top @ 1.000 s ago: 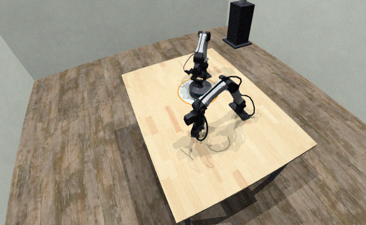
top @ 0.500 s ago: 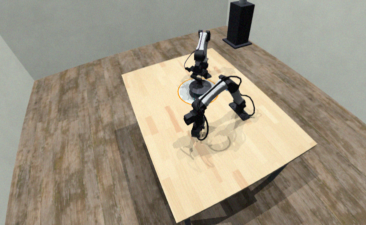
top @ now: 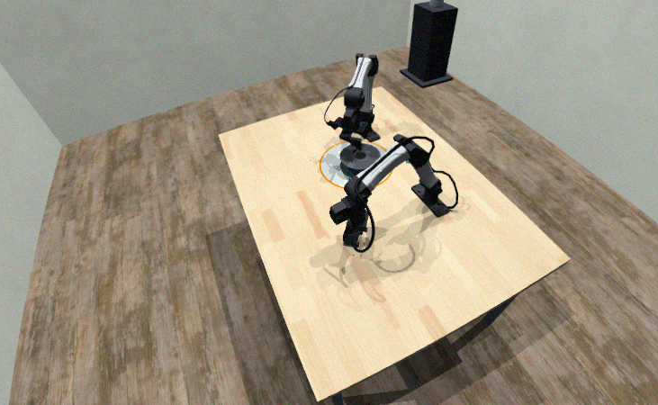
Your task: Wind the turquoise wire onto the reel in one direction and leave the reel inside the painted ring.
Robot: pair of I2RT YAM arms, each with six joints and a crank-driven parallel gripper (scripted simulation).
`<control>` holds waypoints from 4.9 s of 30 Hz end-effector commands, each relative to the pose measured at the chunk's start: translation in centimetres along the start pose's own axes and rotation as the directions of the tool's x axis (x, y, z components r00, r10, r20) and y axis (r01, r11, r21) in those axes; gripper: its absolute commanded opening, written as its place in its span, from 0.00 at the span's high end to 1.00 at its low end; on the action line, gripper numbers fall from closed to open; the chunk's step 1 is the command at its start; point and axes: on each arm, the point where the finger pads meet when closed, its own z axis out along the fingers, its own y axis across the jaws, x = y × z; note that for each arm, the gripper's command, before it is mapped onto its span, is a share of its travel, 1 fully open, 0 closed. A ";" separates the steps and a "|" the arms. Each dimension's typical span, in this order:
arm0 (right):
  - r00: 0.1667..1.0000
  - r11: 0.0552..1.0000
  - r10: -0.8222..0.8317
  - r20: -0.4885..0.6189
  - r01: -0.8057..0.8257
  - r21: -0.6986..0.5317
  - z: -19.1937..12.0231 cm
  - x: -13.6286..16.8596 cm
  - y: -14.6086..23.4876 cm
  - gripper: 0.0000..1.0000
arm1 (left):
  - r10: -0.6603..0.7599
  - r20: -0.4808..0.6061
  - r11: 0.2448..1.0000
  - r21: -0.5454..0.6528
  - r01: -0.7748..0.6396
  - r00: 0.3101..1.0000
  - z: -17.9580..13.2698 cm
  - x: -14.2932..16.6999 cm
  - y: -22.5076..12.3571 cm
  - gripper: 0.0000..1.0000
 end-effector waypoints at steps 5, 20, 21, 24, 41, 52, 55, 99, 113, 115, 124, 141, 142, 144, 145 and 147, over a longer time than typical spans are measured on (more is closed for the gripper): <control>0.850 0.850 -0.527 0.018 0.527 -0.015 0.0 -3.0 3.1 0.00 | -0.010 0.041 0.999 0.034 0.009 0.999 -1.2 -0.7 -0.6 1.00; 0.195 0.195 -0.980 0.046 0.981 0.003 0.1 -5.8 6.6 0.00 | -0.014 0.041 0.999 0.034 0.013 0.999 -0.7 -0.5 -0.3 1.00; 0.139 0.140 -0.989 0.044 0.990 0.005 0.1 -5.7 6.5 0.00 | -0.014 0.041 0.999 0.034 0.013 0.999 -0.6 -0.5 -0.3 1.00; -0.036 -0.036 -0.999 0.032 0.999 0.004 0.1 -5.7 6.5 0.00 | -0.016 0.041 0.999 0.034 0.014 0.999 -0.6 -0.4 -0.2 1.00; -0.102 -0.102 -0.994 0.027 0.995 0.001 0.1 -5.7 6.6 0.00 | -0.017 0.041 0.999 0.034 0.015 0.999 -1.2 -0.5 -0.2 1.00; -0.102 -0.102 -0.994 0.027 0.995 0.001 1.4 -5.6 6.7 0.00 | -0.015 0.041 0.999 0.034 0.013 0.999 -1.6 -0.6 -0.2 1.00; -0.102 -0.102 -0.994 0.027 0.995 0.001 3.2 -5.6 6.6 0.00 | -0.012 0.041 0.999 0.034 0.011 0.999 -1.7 -0.7 -0.3 1.00; 0.203 0.203 -0.979 0.026 0.979 -0.007 4.7 -5.4 3.9 0.25 | -0.011 0.028 0.999 0.036 0.010 1.000 -0.5 -0.6 -0.3 1.00; 0.864 0.863 -0.503 0.015 0.503 -0.039 4.9 1.9 -3.0 0.25 | -0.007 0.048 0.999 0.033 0.006 0.999 -1.1 -0.5 -0.3 1.00; 0.916 0.915 -0.401 0.004 0.401 -0.039 4.9 2.3 -2.7 0.25 | 0.020 0.048 0.999 0.031 -0.021 0.999 -1.2 -0.5 -0.3 1.00; 0.998 0.998 0.060 -0.012 -0.060 -0.033 4.8 1.8 -0.9 0.25 | 0.000 0.048 0.999 0.032 -0.002 0.999 -1.7 -1.4 -0.5 1.00; 0.979 0.978 0.205 -0.007 -0.205 -0.026 4.8 1.8 -0.2 0.00 | -0.078 0.045 0.996 0.036 0.076 0.996 -0.8 -0.5 -0.4 1.00; 0.979 0.978 0.205 -0.007 -0.205 -0.026 4.5 1.8 -0.2 0.00 | -0.075 0.045 0.997 0.036 0.074 0.996 -0.8 -0.5 -0.4 1.00; 0.979 0.978 0.205 -0.007 -0.205 -0.026 3.1 1.6 -0.2 0.00 | -0.072 0.045 0.997 0.036 0.070 0.996 -0.9 -0.5 -0.4 1.00; 0.979 0.978 0.205 -0.007 -0.205 -0.026 2.2 1.6 -0.2 0.00 | -0.071 0.045 0.997 0.036 0.070 0.996 -0.9 -0.6 -0.4 1.00; 0.979 0.978 0.205 -0.007 -0.205 -0.026 1.2 1.5 -0.2 0.00 | -0.071 0.045 0.997 0.036 0.070 0.996 -1.0 -0.6 -0.3 1.00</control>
